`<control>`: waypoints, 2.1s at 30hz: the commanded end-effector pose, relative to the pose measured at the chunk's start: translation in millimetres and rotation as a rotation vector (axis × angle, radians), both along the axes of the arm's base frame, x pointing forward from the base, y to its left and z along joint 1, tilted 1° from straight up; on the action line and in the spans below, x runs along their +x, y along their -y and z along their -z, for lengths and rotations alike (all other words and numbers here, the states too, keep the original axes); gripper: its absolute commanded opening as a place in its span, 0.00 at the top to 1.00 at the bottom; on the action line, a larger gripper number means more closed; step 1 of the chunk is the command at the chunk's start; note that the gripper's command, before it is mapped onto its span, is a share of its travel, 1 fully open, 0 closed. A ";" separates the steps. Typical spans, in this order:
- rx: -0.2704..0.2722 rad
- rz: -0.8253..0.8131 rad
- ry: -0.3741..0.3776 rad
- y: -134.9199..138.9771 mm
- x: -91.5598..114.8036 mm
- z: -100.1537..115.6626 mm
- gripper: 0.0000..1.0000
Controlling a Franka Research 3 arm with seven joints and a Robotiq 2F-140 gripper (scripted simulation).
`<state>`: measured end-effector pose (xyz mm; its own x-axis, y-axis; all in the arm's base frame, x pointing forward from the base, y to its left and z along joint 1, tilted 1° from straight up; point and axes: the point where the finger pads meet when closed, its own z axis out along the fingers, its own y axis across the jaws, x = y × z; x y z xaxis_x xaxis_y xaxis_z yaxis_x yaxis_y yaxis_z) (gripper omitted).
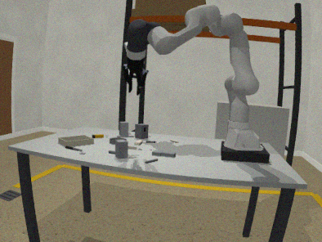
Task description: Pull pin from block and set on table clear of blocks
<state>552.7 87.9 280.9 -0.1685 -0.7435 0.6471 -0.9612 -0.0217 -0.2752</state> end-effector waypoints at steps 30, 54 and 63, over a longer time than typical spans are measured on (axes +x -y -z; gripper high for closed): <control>0.775 0.626 0.021 -124.9 -37.8 155.8 0.67; 0.795 0.679 0.024 -126.7 -38.6 164.8 0.67; 0.777 0.718 0.035 -119.8 -39.7 176.7 0.67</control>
<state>512.2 210.8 108.1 -0.7194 -0.6944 0.0170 -0.6943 0.7196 0.0098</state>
